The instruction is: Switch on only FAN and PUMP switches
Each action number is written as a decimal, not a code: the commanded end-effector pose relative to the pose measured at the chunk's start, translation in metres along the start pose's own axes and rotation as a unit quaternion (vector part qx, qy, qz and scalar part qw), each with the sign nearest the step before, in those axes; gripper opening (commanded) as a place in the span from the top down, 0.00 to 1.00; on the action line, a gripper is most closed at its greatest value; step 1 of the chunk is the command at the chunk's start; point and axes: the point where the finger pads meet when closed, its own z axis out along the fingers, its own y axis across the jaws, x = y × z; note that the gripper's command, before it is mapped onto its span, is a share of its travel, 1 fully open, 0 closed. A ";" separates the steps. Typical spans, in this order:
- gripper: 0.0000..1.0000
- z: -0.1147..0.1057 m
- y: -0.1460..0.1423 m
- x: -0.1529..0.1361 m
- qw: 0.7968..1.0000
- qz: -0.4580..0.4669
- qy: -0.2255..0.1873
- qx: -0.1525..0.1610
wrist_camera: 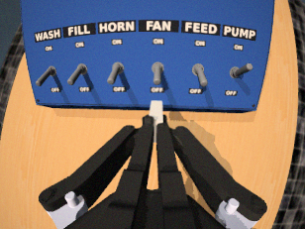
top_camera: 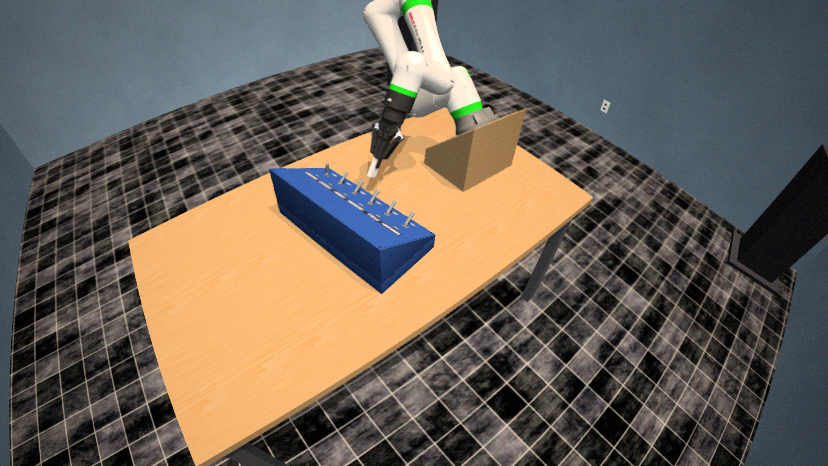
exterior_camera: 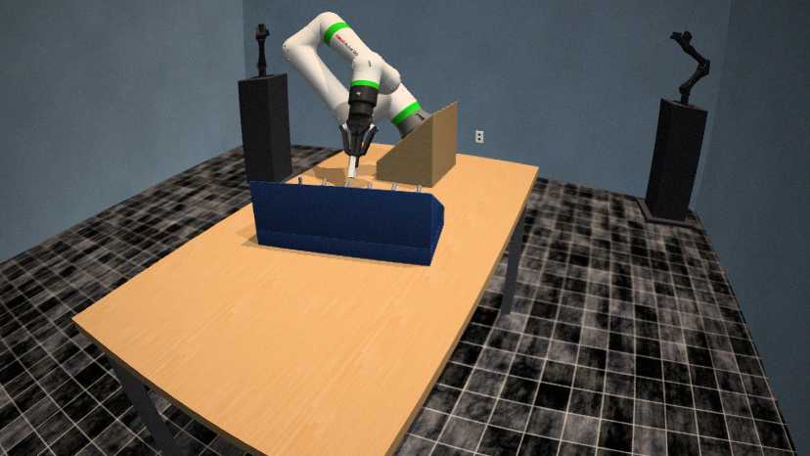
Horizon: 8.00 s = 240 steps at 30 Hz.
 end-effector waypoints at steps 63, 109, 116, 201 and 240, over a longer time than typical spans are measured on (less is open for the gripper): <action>1.00 0.027 0.000 0.002 1.000 0.001 0.003 -0.001; 1.00 0.027 0.000 0.028 1.000 0.001 0.003 -0.001; 1.00 0.027 0.000 0.033 1.000 0.001 0.003 -0.001; 1.00 -0.076 0.000 0.027 1.000 0.001 0.003 -0.001; 0.00 -0.076 0.000 0.027 1.000 0.001 0.003 -0.001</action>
